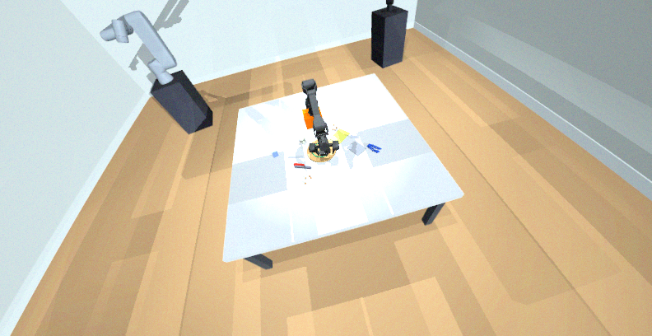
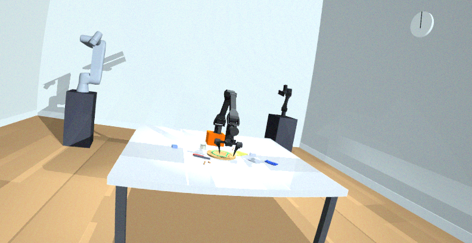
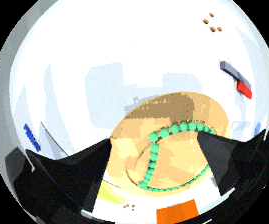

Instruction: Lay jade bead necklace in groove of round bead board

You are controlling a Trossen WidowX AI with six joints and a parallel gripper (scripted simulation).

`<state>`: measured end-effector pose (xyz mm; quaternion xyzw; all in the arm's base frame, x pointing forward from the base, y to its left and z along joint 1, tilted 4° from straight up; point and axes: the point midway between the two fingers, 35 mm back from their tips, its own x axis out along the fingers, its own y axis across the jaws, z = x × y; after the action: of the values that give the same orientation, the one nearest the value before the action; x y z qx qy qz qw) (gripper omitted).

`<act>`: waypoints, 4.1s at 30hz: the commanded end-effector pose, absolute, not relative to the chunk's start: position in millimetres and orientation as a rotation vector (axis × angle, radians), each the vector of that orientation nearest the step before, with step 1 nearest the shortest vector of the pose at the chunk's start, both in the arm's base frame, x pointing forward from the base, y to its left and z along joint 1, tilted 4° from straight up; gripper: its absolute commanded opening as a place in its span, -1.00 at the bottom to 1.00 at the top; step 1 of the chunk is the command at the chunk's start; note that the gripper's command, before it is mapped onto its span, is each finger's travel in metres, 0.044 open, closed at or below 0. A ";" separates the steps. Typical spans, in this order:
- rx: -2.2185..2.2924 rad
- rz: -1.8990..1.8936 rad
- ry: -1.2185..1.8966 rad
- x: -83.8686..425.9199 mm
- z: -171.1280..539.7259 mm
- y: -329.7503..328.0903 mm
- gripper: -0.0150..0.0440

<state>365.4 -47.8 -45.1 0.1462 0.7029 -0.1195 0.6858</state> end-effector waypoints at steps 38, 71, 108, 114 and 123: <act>0.322 -0.260 1.570 357.1 -41.0 -42.8 -0.08; 0.319 -0.259 1.570 356.7 -50.5 -42.6 -0.49; 0.323 -0.259 1.576 360.1 -44.2 -35.3 -0.49; 0.323 -0.259 1.576 361.1 -45.0 -33.8 -0.49; 0.323 -0.259 1.576 360.9 -52.5 -33.5 -0.49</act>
<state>363.4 -34.4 -47.2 0.1416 0.6998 -0.1148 0.6907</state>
